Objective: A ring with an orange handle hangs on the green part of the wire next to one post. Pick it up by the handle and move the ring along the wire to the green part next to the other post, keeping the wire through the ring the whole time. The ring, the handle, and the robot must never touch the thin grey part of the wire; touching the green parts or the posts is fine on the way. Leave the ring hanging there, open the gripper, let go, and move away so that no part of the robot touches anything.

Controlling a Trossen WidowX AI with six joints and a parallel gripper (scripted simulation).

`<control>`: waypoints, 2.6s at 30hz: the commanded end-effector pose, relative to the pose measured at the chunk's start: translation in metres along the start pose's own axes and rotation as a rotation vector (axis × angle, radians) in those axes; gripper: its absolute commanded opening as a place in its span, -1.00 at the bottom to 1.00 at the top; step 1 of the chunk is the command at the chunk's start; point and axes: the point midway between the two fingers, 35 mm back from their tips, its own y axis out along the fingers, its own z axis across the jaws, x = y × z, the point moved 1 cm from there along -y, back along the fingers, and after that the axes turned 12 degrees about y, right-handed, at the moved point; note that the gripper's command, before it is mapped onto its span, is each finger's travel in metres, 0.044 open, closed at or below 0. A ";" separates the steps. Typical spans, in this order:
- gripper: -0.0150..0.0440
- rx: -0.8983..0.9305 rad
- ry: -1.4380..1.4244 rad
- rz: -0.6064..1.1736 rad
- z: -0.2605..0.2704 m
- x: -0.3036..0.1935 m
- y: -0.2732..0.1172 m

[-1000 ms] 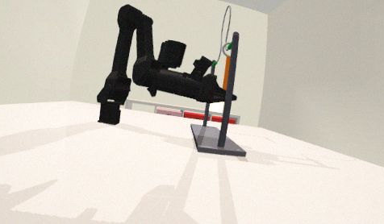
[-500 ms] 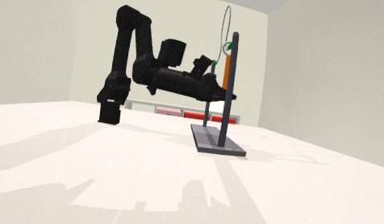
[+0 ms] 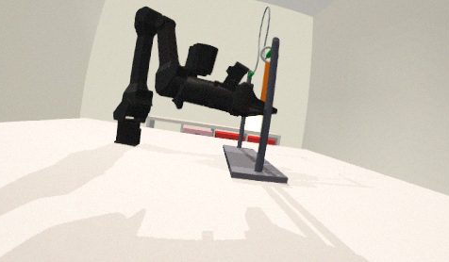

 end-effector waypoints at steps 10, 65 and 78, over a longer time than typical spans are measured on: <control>-1.00 0.006 -0.005 -0.004 0.001 0.002 0.001; -1.00 0.028 0.161 -0.007 0.068 -0.010 0.001; -1.00 0.050 0.397 -0.005 0.109 -0.008 0.000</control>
